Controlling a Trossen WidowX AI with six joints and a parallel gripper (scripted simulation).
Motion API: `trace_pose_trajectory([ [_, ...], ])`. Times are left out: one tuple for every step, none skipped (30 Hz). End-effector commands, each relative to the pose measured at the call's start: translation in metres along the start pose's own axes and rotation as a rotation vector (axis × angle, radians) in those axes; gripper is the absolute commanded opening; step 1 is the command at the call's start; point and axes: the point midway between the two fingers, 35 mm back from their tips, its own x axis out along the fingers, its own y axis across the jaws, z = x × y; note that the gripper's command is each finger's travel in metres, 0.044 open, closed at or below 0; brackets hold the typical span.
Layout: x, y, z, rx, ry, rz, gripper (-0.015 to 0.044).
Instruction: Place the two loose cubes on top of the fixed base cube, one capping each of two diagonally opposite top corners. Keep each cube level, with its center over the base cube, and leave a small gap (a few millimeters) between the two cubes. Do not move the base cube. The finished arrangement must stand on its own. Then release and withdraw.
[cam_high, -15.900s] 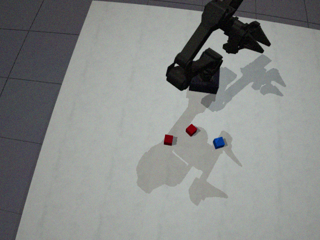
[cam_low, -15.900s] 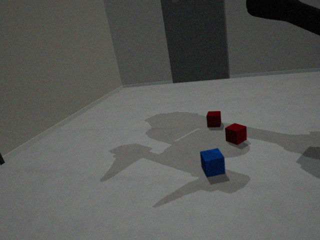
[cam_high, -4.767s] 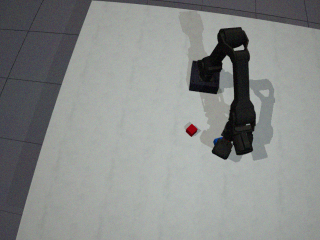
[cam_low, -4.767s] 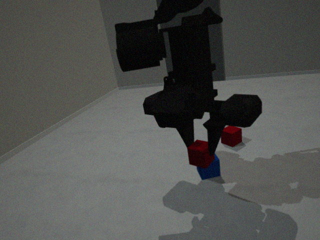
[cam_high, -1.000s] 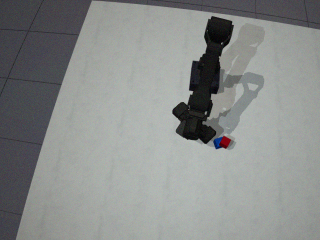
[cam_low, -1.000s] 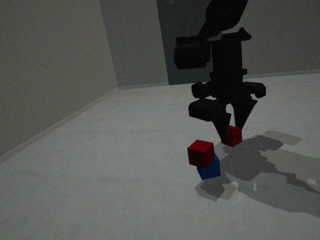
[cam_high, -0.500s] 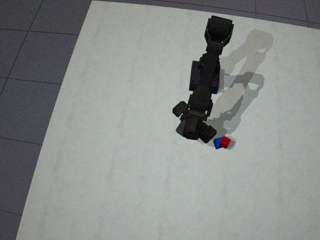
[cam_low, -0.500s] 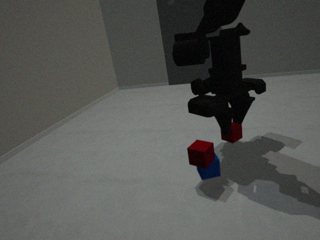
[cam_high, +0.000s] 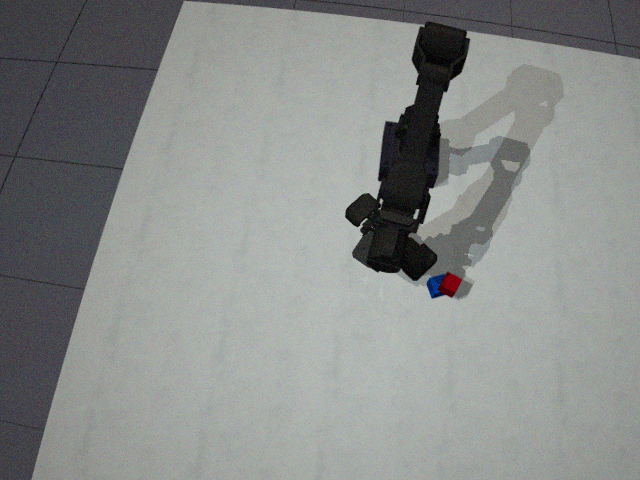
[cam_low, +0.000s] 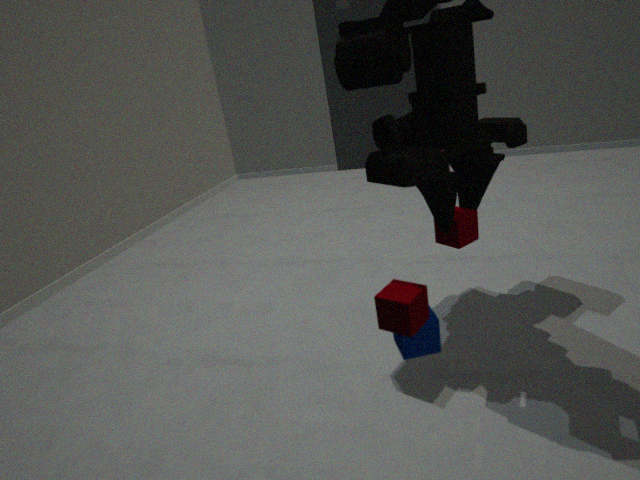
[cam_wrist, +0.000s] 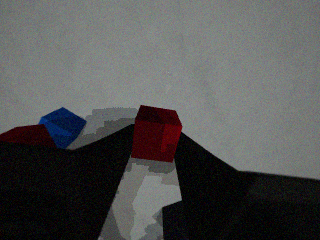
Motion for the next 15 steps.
trace_pose_trajectory([
  [-0.015, 0.0, 0.001, 0.005, -0.01, 0.004, 0.0105],
  [-0.018, 0.0, 0.001, 0.005, -0.01, 0.004, 0.0105],
  [-0.021, 0.0, 0.001, 0.005, -0.009, 0.004, 0.0105],
  [-0.025, 0.0, 0.0, 0.005, -0.009, 0.004, 0.0105],
  [-0.028, 0.0, 0.0, 0.005, -0.009, 0.004, 0.0105],
  [-0.031, 0.0, 0.0, 0.005, -0.009, 0.004, 0.0105],
  [-0.034, -0.001, -0.001, 0.005, -0.009, 0.004, 0.0105],
  [-0.037, -0.001, -0.001, 0.005, -0.009, 0.004, 0.0105],
  [-0.04, -0.001, -0.002, 0.005, -0.009, 0.004, 0.0105],
  [-0.044, -0.002, -0.002, 0.005, -0.009, 0.004, 0.0105],
  [-0.047, -0.002, -0.003, 0.005, -0.009, 0.004, 0.0105],
  [-0.05, -0.002, -0.003, 0.005, -0.009, 0.004, 0.0105],
  [-0.052, -0.002, -0.004, 0.005, -0.009, 0.004, 0.0105],
  [-0.054, -0.003, -0.004, 0.005, -0.009, 0.004, 0.0105],
  [-0.055, -0.003, -0.004, 0.005, -0.009, 0.004, 0.0105],
])
